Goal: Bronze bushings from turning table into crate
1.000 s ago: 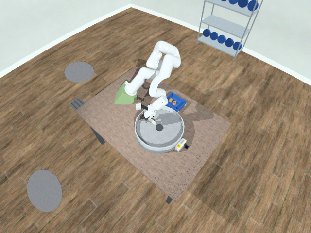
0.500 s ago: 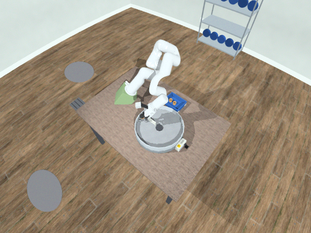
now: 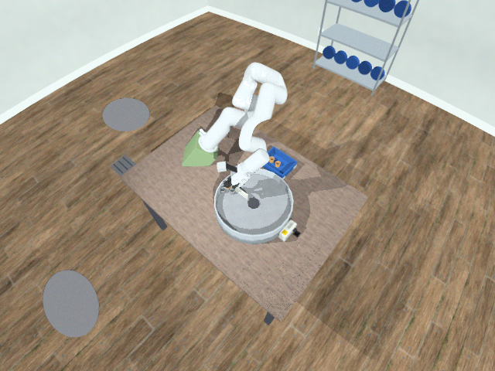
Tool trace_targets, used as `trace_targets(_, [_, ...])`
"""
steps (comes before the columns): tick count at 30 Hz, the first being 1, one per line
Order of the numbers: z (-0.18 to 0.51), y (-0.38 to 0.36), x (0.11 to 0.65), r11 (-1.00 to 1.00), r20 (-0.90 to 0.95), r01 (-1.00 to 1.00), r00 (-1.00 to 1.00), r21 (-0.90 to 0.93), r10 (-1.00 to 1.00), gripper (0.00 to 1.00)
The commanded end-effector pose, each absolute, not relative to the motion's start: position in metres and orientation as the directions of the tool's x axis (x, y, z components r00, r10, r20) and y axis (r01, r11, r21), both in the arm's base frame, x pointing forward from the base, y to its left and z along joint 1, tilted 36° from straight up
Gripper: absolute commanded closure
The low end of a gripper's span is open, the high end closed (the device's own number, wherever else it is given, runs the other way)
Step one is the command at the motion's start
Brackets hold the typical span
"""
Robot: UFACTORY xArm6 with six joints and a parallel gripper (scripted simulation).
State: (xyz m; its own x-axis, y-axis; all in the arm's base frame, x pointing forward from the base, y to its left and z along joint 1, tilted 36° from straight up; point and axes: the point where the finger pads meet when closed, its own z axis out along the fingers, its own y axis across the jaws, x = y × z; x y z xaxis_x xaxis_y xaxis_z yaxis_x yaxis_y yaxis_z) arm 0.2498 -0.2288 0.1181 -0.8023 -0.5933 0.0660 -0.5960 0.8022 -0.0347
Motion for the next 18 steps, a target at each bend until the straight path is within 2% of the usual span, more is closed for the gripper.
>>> trace_targets(1, [0.127,-0.217,0.255,0.802,0.065,-0.596,-0.803,-0.038,-0.593,1.0])
trace_targets(18, [0.188,-0.12,0.289,0.802,0.065,-0.596,-0.803,-0.038,-0.593,1.0])
